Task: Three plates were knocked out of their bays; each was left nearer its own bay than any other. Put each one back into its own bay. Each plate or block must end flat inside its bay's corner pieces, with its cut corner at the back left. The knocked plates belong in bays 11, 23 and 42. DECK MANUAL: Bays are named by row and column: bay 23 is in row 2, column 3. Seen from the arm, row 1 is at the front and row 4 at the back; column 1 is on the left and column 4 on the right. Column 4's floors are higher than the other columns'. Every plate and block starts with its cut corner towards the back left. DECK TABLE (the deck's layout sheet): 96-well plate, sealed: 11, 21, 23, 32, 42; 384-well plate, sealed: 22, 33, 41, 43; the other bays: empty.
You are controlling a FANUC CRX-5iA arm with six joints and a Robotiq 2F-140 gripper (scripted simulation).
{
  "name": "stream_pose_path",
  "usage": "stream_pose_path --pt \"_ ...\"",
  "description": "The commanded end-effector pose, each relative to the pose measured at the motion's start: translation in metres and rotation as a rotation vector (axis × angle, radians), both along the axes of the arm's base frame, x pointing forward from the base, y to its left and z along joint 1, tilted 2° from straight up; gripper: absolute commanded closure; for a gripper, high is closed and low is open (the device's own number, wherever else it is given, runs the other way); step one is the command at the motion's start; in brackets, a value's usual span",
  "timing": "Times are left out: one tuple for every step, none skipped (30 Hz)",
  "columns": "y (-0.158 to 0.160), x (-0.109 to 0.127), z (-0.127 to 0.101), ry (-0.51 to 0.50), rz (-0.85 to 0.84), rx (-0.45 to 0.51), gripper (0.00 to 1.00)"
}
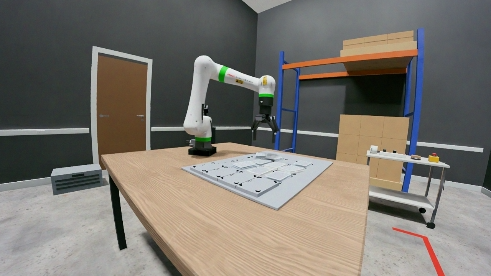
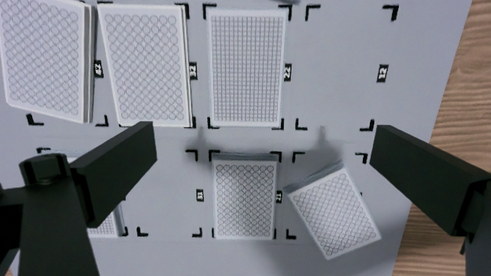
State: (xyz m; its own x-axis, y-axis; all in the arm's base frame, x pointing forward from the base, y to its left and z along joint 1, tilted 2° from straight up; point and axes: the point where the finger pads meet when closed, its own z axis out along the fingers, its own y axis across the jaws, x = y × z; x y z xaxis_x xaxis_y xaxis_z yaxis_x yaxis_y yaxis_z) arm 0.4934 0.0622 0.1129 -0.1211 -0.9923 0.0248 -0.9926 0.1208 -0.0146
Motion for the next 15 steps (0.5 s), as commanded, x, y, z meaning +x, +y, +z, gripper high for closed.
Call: stream_pose_path --pt "0.008 0.002 0.001 -0.002 0.0 0.0 0.0" --pt "0.008 0.002 0.001 -0.002 0.0 0.0 0.0" --pt "0.012 0.002 0.001 -0.002 0.0 0.0 0.0" --pt "0.016 0.003 0.0 -0.002 0.0 0.0 0.0" --pt "0.02 0.003 0.0 -0.002 0.0 0.0 0.0" --pt "0.024 0.004 0.0 -0.002 0.0 0.0 0.0" --pt "0.028 0.004 0.0 -0.002 0.0 0.0 0.0" --pt "0.032 0.005 0.0 -0.002 0.0 0.0 0.0" --pt "0.036 0.005 0.0 -0.002 0.0 0.0 0.0" --pt "0.04 0.006 0.0 -0.002 0.0 0.0 0.0" --pt "0.044 0.006 0.0 -0.002 0.0 0.0 0.0" --pt "0.048 0.007 0.0 -0.002 0.0 0.0 0.0" --pt "0.052 0.007 0.0 -0.002 0.0 0.0 0.0" --pt "0.056 0.008 -0.001 -0.002 0.0 0.0 0.0" --pt "0.06 0.008 -0.001 -0.002 0.0 0.0 0.0"
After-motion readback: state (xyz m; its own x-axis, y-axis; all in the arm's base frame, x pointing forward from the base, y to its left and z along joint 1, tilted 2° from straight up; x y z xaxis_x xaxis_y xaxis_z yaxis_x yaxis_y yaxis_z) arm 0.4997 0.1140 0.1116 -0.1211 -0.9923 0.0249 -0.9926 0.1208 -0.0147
